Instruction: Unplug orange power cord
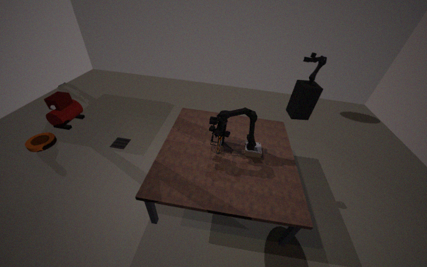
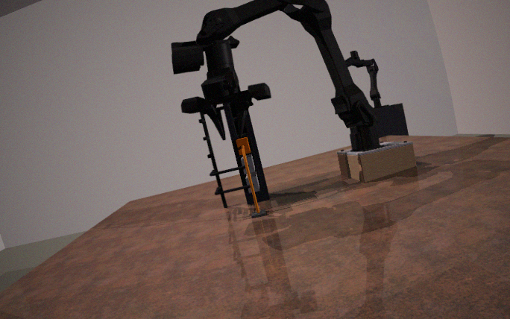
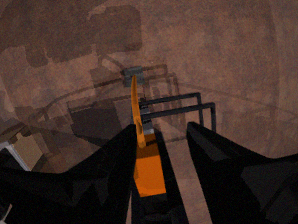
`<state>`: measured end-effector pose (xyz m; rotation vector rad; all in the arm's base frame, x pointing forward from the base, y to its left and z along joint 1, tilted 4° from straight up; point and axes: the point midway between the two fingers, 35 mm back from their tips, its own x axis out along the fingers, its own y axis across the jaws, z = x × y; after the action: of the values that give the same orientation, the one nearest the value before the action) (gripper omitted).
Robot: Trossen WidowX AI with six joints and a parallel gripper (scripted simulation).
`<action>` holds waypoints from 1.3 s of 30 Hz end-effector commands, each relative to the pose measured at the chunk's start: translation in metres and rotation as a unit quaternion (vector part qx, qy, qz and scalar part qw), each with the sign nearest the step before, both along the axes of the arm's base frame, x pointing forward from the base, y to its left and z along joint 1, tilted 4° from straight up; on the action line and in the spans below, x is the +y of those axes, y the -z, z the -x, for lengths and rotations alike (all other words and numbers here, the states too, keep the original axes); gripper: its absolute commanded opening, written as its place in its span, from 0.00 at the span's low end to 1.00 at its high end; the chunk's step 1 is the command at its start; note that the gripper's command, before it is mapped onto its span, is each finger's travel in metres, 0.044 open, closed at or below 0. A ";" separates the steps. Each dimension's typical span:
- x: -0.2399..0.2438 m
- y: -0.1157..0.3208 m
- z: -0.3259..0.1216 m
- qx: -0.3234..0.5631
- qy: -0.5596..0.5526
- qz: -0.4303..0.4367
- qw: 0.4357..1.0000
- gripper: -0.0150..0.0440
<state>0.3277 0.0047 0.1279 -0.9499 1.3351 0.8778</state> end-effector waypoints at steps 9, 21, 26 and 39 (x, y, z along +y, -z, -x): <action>0.007 0.006 0.012 0.042 -0.068 0.006 0.997 0.53; -0.008 0.005 0.015 0.042 -0.068 0.007 0.997 0.53; -0.015 0.005 0.018 0.042 -0.068 0.007 0.997 0.53; -0.031 0.005 0.023 0.042 -0.068 0.008 0.997 0.53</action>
<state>0.3070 -0.0239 0.1227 -1.0263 1.3636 1.0219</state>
